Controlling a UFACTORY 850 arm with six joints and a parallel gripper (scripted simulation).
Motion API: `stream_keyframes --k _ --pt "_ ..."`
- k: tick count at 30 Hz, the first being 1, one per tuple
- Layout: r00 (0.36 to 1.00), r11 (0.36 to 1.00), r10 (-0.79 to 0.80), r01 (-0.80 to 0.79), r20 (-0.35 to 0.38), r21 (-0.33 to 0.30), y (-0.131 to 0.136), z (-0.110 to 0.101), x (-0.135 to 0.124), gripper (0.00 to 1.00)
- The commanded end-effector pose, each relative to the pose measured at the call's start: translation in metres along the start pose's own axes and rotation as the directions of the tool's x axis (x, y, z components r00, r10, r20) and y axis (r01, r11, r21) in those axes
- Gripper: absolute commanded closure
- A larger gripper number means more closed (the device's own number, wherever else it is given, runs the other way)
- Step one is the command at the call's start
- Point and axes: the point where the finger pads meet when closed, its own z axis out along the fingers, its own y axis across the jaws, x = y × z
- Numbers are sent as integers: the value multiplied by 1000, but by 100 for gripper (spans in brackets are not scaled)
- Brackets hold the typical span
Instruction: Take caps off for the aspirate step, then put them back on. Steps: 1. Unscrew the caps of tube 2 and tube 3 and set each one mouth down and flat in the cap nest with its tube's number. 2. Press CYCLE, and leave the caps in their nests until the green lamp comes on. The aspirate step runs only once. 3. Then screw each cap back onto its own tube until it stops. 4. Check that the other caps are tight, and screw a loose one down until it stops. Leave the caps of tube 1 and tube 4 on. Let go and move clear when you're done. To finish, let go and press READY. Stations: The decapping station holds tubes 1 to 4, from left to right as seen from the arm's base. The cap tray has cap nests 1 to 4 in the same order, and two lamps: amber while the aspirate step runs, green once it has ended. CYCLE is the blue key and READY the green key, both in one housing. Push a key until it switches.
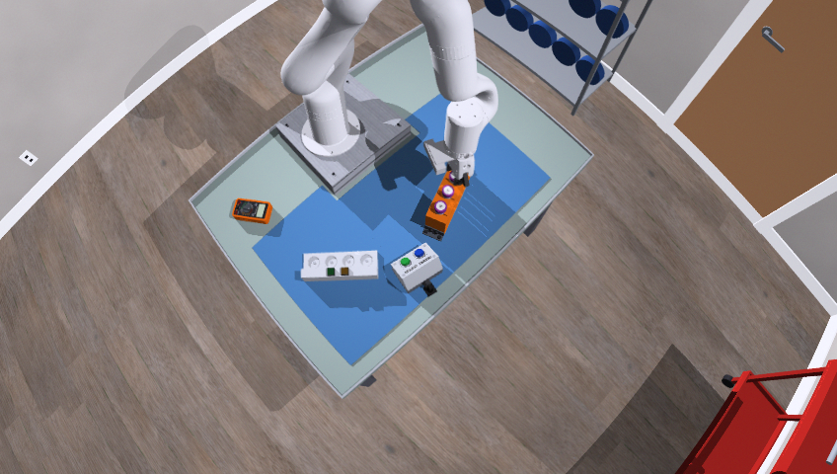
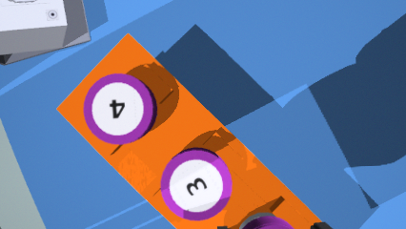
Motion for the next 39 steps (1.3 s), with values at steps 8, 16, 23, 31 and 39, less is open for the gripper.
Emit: stream_keyframes --k 8,16,23,31,39 --pt "1000 1000 0 0 1 1 -1 4 -1 54" --pt "1000 1000 0 0 1 1 -1 5 -1 100" --pt "1000 1000 0 0 1 1 -1 5 -1 100" --pt "995 995 -100 100 1 1 -1 5 -1 100" --pt "921 921 -389 389 1 2 -1 5 -1 100"
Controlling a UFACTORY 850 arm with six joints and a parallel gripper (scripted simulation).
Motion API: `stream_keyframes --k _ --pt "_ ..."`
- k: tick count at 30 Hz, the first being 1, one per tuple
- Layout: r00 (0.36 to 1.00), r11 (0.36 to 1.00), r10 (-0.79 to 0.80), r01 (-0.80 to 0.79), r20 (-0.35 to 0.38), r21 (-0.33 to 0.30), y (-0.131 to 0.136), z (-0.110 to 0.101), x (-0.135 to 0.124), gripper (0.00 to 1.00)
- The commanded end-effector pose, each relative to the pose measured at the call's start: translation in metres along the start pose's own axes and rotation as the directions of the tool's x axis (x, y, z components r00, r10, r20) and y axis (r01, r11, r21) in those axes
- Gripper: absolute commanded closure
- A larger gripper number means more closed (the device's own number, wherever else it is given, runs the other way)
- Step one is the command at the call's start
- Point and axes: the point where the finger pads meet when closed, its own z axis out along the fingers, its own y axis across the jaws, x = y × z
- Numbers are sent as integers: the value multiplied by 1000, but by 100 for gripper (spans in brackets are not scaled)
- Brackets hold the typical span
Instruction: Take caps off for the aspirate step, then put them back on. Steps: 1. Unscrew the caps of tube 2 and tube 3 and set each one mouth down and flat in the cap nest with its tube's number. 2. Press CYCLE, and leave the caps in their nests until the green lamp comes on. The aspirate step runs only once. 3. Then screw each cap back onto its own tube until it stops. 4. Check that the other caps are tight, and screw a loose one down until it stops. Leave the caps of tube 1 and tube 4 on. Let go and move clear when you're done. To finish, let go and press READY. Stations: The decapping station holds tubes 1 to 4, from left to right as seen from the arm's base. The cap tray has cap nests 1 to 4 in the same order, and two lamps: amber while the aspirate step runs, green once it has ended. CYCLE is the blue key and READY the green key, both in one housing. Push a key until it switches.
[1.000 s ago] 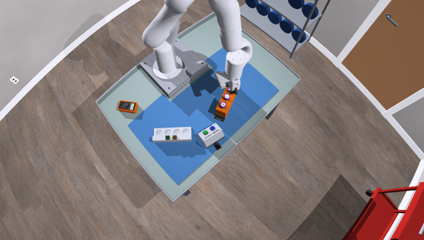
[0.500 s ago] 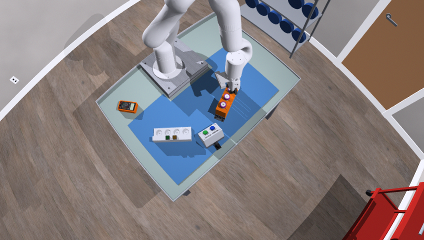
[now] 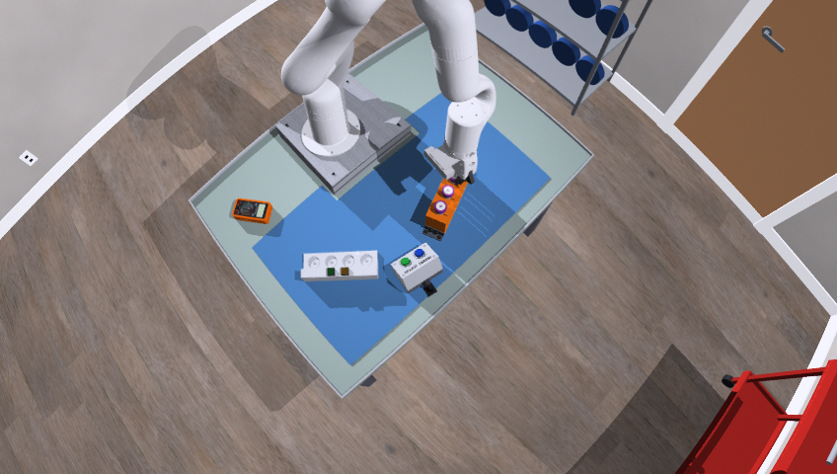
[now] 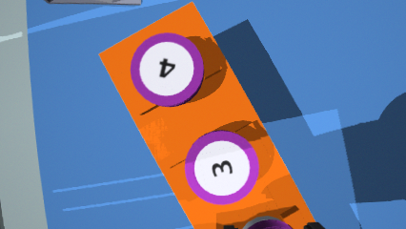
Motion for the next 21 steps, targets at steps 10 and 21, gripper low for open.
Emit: stream_keyframes --k 10,21 --pt "820 820 -573 573 17 7 -1 -1 0 100" --pt "489 489 -872 872 12 13 -1 -1 0 100"
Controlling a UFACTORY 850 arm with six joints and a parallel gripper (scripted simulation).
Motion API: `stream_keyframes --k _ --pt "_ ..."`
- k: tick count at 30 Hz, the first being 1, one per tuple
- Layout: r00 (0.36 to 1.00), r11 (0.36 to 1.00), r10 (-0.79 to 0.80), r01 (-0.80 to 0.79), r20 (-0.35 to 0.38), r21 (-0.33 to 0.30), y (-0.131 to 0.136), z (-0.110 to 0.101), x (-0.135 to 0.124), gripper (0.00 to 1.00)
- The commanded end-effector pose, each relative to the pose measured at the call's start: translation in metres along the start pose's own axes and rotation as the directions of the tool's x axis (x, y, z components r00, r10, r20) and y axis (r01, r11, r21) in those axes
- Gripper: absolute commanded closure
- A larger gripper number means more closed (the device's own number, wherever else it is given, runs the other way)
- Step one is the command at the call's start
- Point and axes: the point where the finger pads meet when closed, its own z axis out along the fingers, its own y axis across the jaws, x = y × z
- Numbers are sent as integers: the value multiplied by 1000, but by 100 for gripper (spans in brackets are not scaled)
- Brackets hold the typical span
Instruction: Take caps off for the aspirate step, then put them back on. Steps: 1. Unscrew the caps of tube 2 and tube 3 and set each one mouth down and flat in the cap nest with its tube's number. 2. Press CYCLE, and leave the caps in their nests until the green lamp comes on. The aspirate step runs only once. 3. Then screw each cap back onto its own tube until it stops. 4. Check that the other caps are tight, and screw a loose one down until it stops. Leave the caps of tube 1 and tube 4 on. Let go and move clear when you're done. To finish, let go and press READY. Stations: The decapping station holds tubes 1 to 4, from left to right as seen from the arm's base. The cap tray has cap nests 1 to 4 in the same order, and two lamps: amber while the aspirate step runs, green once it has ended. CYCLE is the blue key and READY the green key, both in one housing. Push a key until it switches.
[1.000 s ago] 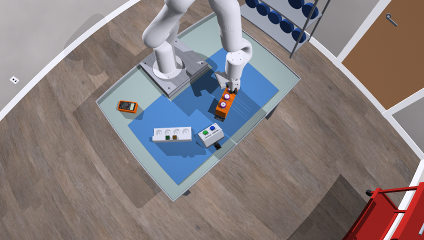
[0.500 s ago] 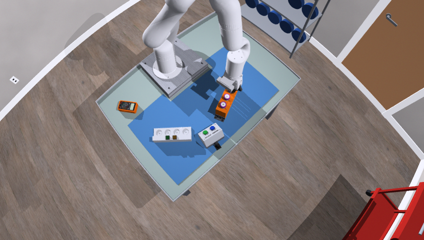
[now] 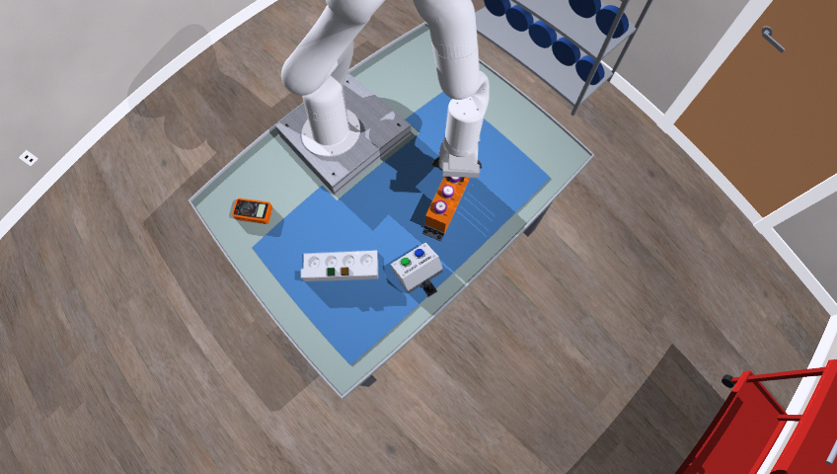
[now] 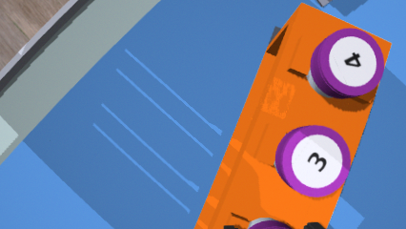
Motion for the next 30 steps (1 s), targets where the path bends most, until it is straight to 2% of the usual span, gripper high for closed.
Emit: stream_keyframes --k 1,5,12,13,23,26,28,30 --pt "976 977 -211 210 45 25 -1 -1 0 100" --pt "926 927 -374 373 41 32 -1 -1 1 100" --pt "926 927 -374 373 41 32 -1 -1 1 100" --pt "926 927 -374 373 41 32 -1 -1 1 54" --pt "926 927 -374 373 41 32 -1 -1 0 54" --pt "990 991 -133 133 47 21 0 0 1 54" --pt "990 991 -133 133 47 21 0 0 1 54" --pt "998 999 33 -34 50 13 0 0 1 54"
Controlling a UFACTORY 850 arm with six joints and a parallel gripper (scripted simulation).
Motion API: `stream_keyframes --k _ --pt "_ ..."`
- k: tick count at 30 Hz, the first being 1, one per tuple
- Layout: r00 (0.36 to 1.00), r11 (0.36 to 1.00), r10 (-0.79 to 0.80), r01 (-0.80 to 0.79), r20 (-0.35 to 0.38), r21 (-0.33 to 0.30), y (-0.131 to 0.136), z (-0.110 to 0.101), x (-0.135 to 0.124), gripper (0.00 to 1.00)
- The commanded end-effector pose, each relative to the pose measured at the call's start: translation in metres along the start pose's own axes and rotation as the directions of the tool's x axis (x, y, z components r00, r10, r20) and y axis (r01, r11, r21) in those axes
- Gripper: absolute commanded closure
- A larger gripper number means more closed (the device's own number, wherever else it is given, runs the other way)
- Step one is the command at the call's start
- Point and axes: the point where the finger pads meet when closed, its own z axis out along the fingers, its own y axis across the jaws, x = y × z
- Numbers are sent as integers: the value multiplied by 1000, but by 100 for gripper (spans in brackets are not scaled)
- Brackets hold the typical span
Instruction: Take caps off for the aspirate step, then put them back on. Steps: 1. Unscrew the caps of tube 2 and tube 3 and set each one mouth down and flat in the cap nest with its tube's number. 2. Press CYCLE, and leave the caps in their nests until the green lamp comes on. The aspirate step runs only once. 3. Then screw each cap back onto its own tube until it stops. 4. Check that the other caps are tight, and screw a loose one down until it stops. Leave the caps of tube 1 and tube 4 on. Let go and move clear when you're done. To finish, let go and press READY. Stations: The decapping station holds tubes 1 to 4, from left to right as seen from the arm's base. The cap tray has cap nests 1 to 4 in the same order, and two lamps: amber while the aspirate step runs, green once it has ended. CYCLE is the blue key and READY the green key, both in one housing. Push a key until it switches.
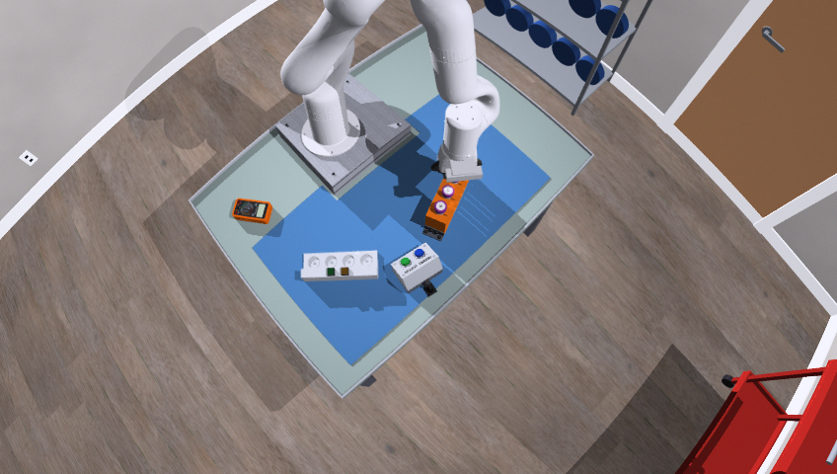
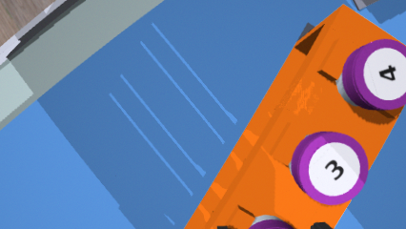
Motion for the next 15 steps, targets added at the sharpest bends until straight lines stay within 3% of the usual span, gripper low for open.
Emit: stream_keyframes --k 1,2,6,9,10,12,15 --pt "964 964 266 -267 -12 -6 -1 0 0 54" --pt "964 964 266 -267 -12 -6 -1 0 0 54" --pt "868 868 497 -497 -13 -3 -1 0 0 54" --pt "732 732 681 -682 -11 2 -1 0 0 54" --pt "718 718 696 -696 -14 1 -1 0 0 54" --pt "593 593 805 -805 -13 3 -1 0 0 54" --pt "593 593 805 -805 -13 3 -1 0 0 54"
